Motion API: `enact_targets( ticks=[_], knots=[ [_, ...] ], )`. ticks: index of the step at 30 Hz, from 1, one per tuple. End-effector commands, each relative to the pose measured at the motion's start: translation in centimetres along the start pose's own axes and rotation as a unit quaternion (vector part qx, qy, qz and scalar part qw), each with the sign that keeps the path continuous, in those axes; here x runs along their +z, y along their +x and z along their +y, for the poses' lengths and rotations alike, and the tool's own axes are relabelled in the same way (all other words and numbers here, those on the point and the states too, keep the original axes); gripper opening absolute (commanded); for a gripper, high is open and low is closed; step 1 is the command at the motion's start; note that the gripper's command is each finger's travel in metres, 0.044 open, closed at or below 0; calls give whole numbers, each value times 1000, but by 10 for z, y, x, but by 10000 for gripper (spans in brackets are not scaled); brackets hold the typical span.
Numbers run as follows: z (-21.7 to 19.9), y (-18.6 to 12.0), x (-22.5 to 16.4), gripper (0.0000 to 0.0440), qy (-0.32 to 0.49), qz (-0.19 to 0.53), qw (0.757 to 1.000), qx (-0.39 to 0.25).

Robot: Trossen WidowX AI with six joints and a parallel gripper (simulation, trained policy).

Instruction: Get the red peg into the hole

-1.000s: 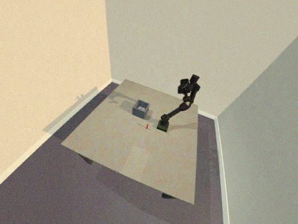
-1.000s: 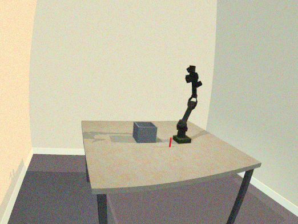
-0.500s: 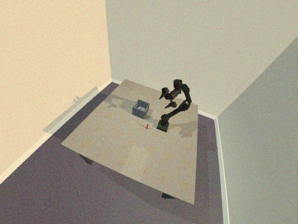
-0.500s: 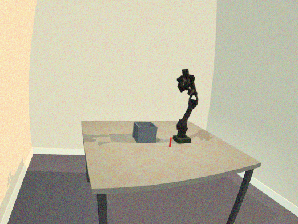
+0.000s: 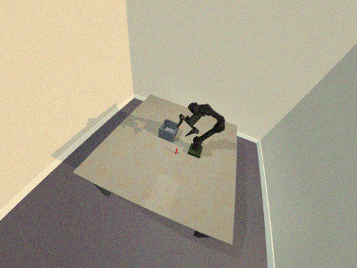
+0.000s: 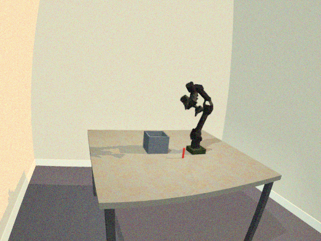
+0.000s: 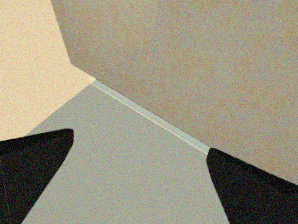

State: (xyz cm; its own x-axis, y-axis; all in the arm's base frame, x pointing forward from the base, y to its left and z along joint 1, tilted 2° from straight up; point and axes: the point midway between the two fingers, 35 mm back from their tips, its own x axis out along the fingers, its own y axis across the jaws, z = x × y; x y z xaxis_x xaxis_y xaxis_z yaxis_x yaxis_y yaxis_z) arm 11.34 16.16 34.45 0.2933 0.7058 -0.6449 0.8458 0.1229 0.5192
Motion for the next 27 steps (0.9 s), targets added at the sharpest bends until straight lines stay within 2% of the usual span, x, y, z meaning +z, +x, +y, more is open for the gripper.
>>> enact_targets(
  ticks=[1, 14, 27],
  knots=[
    [-1, 20, 17, 440, 11, -30, 999, -24],
    [-21, 80, 71, 440, 40, -110, 985, -124],
    [-63, 116, 109, 440, 50, -156, 957, -239]
  ],
)
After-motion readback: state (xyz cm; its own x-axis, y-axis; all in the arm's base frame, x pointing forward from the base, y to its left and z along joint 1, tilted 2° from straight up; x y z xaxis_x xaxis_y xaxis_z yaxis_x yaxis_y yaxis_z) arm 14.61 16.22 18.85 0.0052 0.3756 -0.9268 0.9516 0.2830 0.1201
